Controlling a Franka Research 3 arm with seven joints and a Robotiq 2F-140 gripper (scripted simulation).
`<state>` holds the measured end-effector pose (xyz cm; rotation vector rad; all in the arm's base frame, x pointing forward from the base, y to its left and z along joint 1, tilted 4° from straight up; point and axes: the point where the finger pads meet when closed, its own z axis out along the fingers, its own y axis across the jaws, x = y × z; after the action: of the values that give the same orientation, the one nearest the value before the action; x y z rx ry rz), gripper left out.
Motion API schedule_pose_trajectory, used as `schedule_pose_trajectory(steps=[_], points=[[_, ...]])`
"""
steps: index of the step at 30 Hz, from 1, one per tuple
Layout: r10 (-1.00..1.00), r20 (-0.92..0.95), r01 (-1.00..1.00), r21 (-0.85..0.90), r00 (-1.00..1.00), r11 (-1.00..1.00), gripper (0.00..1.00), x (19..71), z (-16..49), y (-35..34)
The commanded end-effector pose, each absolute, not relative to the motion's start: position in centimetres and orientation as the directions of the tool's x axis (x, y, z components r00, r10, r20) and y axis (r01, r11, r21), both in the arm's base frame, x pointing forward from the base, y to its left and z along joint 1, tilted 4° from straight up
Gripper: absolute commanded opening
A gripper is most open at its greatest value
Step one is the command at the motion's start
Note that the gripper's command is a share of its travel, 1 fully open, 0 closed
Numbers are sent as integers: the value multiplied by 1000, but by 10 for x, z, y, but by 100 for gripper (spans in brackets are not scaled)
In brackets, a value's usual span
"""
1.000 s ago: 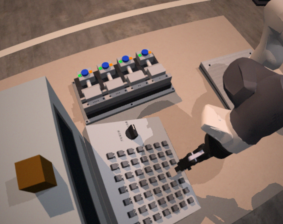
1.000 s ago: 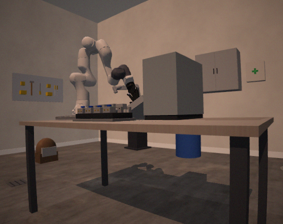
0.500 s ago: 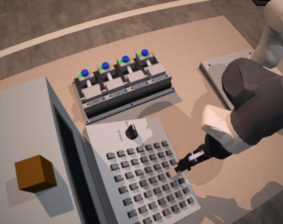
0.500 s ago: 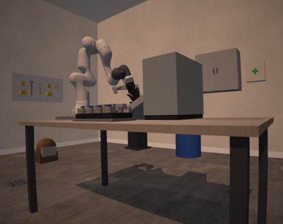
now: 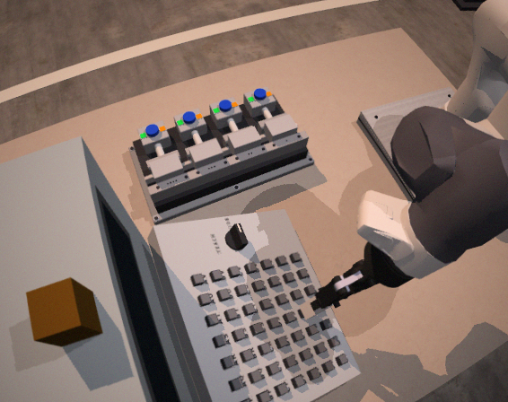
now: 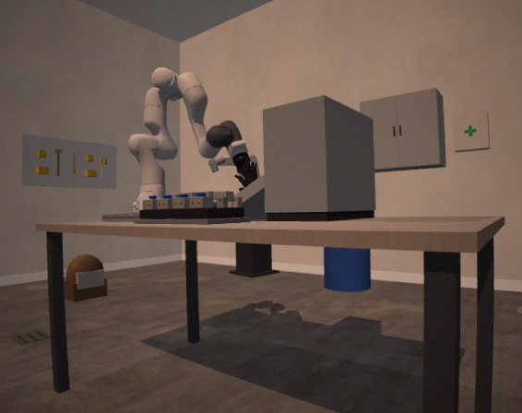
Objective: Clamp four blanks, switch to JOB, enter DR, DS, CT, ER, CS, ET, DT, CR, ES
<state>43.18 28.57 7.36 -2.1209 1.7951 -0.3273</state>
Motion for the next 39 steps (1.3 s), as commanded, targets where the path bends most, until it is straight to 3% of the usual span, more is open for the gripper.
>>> schedule_pose_trajectory(steps=[1, 39], points=[[-988, -52, -907, -405, 149, -115, 0, 433, 71, 286], [-988, -52, -907, -405, 149, -115, 0, 434, 67, 286]])
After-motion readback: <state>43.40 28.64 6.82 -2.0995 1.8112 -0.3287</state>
